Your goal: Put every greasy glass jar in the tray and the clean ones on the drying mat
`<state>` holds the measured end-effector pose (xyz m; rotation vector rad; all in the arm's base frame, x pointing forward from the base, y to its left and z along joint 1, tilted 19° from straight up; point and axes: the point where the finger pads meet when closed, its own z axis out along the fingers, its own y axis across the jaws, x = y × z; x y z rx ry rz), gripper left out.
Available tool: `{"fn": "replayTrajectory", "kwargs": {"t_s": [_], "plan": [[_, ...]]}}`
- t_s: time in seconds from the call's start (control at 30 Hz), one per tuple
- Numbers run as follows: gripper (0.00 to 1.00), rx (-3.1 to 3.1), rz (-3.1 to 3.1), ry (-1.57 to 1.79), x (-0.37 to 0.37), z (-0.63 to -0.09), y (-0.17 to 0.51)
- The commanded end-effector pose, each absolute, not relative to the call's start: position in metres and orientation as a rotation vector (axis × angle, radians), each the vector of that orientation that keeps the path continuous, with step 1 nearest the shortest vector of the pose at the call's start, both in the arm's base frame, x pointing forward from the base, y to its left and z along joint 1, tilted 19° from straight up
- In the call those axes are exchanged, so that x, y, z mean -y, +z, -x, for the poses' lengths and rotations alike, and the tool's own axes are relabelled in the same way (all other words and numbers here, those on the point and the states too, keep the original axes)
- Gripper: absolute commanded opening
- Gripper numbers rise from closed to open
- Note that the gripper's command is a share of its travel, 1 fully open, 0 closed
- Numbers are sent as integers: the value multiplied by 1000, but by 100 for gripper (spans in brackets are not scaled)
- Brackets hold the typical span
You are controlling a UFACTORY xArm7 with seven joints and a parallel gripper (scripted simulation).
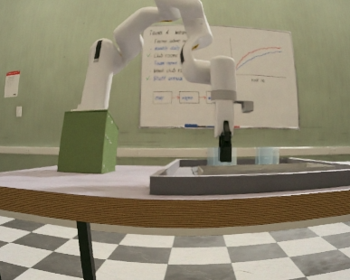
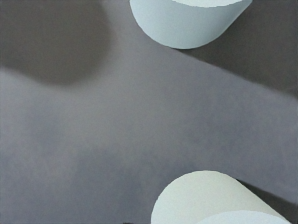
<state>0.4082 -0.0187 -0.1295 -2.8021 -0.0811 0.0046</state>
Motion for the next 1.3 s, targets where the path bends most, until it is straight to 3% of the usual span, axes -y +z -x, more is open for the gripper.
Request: {"fn": "replayTrajectory", "kwargs": {"t_s": [0.0,1.27], "plan": [[87,79,2804,-2,20,-410,-128],[81,79,2804,-2,20,-410,-128]]}}
